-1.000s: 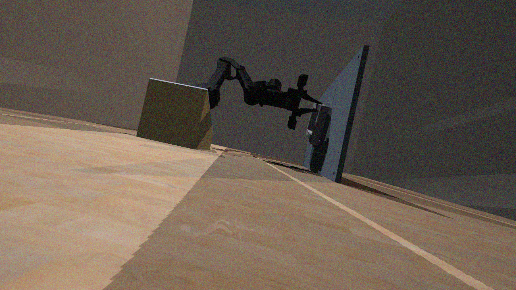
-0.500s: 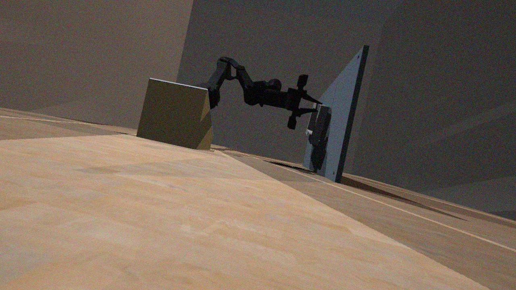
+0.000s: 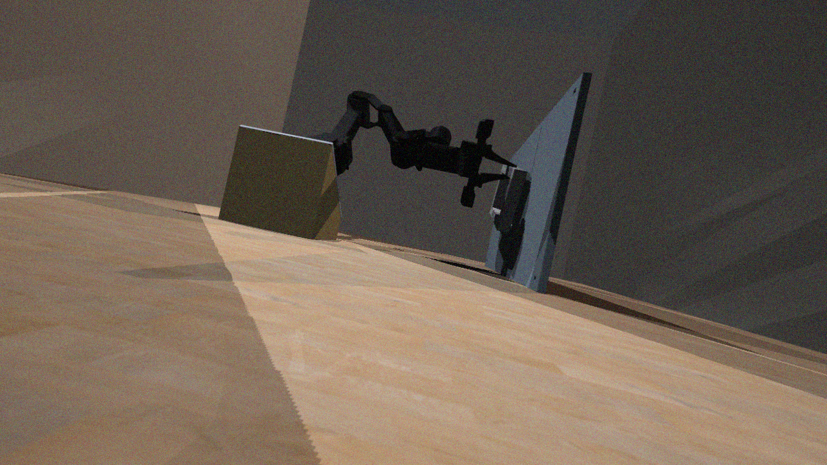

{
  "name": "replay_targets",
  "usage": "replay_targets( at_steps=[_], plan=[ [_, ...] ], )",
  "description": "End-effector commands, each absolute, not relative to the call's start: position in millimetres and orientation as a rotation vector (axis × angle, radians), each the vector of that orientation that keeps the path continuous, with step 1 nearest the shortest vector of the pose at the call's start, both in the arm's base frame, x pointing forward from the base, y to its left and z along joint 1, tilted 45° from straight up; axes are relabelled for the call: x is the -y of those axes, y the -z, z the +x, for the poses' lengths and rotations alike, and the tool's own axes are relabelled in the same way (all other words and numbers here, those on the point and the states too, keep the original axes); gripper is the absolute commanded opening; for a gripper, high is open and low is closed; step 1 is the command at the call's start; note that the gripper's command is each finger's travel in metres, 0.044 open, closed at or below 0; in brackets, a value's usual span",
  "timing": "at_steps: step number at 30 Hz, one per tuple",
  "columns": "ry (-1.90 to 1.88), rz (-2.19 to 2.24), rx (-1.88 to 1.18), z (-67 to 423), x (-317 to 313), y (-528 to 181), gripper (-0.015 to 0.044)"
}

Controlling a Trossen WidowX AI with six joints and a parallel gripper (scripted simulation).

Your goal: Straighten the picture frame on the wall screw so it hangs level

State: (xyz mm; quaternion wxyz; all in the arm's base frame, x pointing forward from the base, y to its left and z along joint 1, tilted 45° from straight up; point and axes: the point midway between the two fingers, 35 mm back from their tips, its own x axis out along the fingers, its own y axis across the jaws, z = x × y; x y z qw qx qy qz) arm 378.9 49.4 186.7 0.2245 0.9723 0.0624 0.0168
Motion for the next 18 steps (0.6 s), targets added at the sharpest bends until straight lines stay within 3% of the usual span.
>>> replay_targets(
  at_steps=[1, 18],
  plan=[
    [-0.052, 2.687, -0.164, 379.5, -48.5, -189.1, 0.0],
    [-0.052, 2.687, -0.163, 379.4, -49.1, -194.8, 0.0]
  ],
)
